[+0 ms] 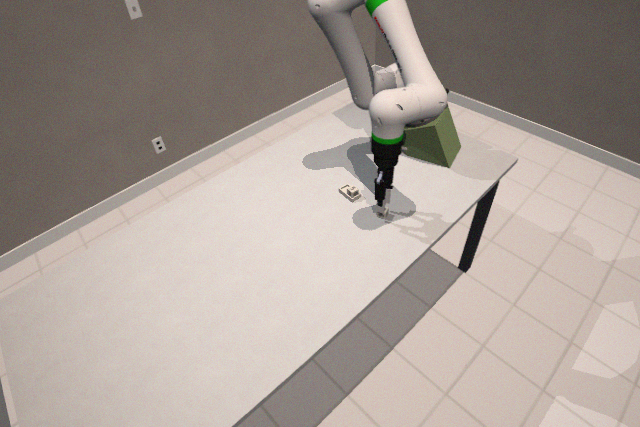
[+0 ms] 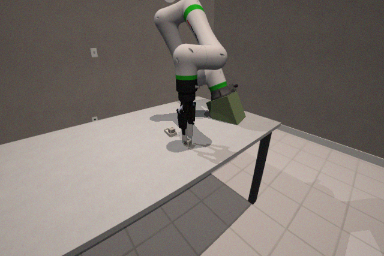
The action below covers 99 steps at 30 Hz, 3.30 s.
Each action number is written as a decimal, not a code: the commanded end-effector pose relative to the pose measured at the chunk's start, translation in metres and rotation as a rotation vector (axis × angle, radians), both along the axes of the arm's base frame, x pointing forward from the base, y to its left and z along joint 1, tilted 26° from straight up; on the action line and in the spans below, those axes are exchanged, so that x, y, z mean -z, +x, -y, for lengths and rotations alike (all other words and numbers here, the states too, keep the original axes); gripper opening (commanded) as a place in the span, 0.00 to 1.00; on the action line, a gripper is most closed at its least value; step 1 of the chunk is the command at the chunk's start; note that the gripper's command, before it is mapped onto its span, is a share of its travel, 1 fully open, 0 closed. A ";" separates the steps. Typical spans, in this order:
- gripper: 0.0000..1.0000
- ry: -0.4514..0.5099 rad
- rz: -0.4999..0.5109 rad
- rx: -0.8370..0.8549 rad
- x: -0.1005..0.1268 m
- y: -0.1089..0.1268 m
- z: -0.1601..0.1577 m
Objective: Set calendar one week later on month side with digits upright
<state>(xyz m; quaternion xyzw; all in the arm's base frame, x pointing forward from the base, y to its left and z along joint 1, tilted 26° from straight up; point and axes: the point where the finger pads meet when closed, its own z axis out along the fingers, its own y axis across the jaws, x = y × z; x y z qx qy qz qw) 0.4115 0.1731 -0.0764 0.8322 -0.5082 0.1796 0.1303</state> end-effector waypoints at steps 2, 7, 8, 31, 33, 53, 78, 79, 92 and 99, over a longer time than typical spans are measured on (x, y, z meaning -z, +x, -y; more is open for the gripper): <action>0.29 0.000 0.000 0.000 0.000 0.000 0.000; 0.29 0.000 0.000 0.000 0.000 0.000 0.000; 0.29 0.000 0.000 0.000 0.000 0.000 0.000; 0.29 0.000 0.000 0.000 0.000 0.000 0.000; 0.29 0.000 0.000 0.000 -0.001 0.000 0.000; 0.29 0.000 0.000 0.000 -0.035 -0.006 -0.016; 0.29 -0.286 0.138 -0.009 -0.031 -0.010 -0.021; 0.29 -0.313 0.150 -0.009 -0.030 -0.010 -0.020; 0.29 -0.472 0.238 -0.018 -0.027 -0.011 -0.025; 0.29 -0.605 0.299 -0.021 -0.025 -0.012 -0.025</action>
